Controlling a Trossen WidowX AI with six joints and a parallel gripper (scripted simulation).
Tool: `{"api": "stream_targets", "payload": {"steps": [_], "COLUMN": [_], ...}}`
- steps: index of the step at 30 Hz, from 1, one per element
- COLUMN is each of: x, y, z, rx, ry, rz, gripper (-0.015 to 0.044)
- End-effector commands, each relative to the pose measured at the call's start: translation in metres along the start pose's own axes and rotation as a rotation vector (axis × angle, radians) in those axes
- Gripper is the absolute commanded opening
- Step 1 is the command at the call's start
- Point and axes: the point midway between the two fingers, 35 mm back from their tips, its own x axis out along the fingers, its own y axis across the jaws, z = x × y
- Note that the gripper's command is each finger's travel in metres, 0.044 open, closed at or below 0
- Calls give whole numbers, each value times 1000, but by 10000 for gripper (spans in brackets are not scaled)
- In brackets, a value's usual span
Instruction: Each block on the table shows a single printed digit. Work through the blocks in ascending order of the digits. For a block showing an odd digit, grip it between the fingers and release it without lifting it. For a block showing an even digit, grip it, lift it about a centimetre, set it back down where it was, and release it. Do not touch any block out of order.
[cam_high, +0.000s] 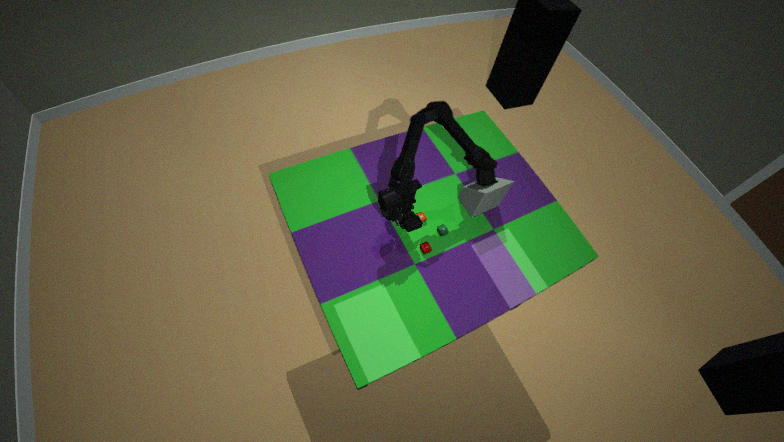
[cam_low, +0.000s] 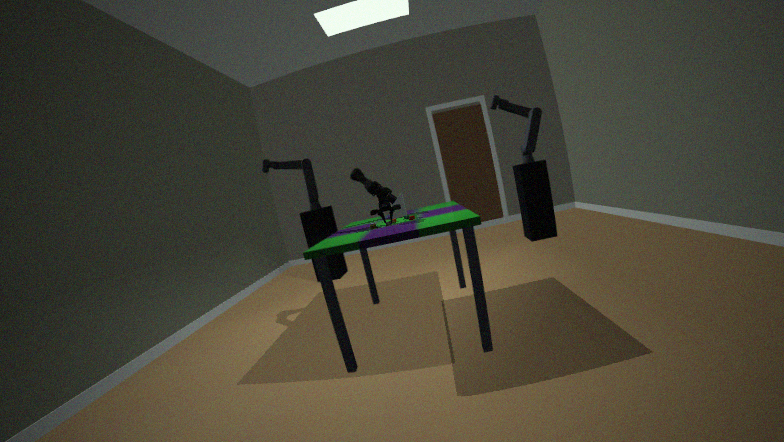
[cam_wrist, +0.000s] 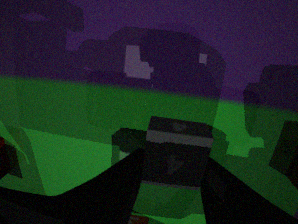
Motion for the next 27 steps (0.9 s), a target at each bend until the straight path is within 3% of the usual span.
{"api": "stream_targets", "payload": {"steps": [1, 27], "x": [-2, -14], "y": [0, 0], "z": [1, 0], "rx": [-15, -5], "ry": [-8, 1], "rz": [-1, -5], "gripper": [120, 120]}}
